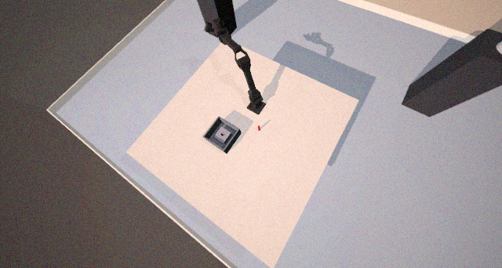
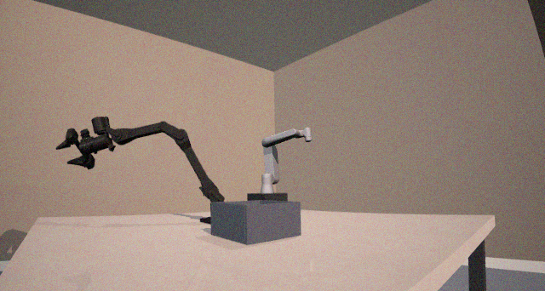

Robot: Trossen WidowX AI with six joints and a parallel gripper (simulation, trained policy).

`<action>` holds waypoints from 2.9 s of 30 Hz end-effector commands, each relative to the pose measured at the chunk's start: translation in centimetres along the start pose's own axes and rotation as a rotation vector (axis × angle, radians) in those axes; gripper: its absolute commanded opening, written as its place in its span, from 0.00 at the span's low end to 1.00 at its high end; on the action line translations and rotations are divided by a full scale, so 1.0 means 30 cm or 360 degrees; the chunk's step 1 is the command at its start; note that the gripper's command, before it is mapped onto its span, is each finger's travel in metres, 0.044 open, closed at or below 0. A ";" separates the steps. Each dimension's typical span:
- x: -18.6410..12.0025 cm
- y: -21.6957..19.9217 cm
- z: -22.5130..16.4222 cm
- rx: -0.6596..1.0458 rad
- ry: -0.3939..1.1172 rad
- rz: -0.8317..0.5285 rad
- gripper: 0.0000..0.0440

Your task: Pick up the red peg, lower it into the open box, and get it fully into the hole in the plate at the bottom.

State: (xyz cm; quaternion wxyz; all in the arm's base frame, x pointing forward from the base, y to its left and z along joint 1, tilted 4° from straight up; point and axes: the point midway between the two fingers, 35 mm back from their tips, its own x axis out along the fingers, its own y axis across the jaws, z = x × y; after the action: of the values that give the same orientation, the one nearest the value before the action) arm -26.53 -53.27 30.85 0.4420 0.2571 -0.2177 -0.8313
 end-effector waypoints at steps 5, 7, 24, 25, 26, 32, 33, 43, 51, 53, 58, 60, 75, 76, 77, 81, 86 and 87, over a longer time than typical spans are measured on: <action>-0.023 0.059 -0.145 -0.0097 0.0152 -0.0006 1.00; -0.042 0.101 -0.234 -0.0130 0.0236 -0.0010 1.00; -0.491 0.451 -0.890 -0.0483 0.0861 0.0053 1.00; -0.529 0.466 -0.918 -0.0510 0.0890 0.0064 1.00; -0.568 0.480 -0.945 -0.0538 0.0919 0.0075 1.00; -0.809 0.544 -1.084 -0.0712 0.1079 0.0161 1.00; -0.850 0.551 -1.104 -0.0742 0.1103 0.0177 1.00; -1.265 0.567 -1.248 -0.1047 0.1331 0.0369 1.00; -1.584 0.505 -1.306 -0.1301 0.1502 0.0541 1.00; -1.661 0.479 -1.313 -0.1367 0.1545 0.0585 1.00; -1.841 0.398 -1.319 -0.1535 0.1650 0.0689 1.00; -1.908 0.358 -1.316 -0.1604 0.1691 0.0727 1.00; -2.259 -0.014 -1.219 -0.2113 0.1932 0.0861 1.00; -2.272 -0.040 -1.210 -0.2144 0.1942 0.0857 1.00; -2.283 -0.067 -1.200 -0.2173 0.1951 0.0852 1.00; -2.318 -0.170 -1.163 -0.2283 0.1977 0.0818 1.00; -2.343 -0.295 -1.125 -0.2404 0.1990 0.0755 1.00; -2.346 -0.319 -1.119 -0.2426 0.1990 0.0742 1.00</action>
State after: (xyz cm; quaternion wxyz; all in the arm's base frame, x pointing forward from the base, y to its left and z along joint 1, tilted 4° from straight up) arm 23.93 5.06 16.59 0.6888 0.2565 0.5754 -0.3588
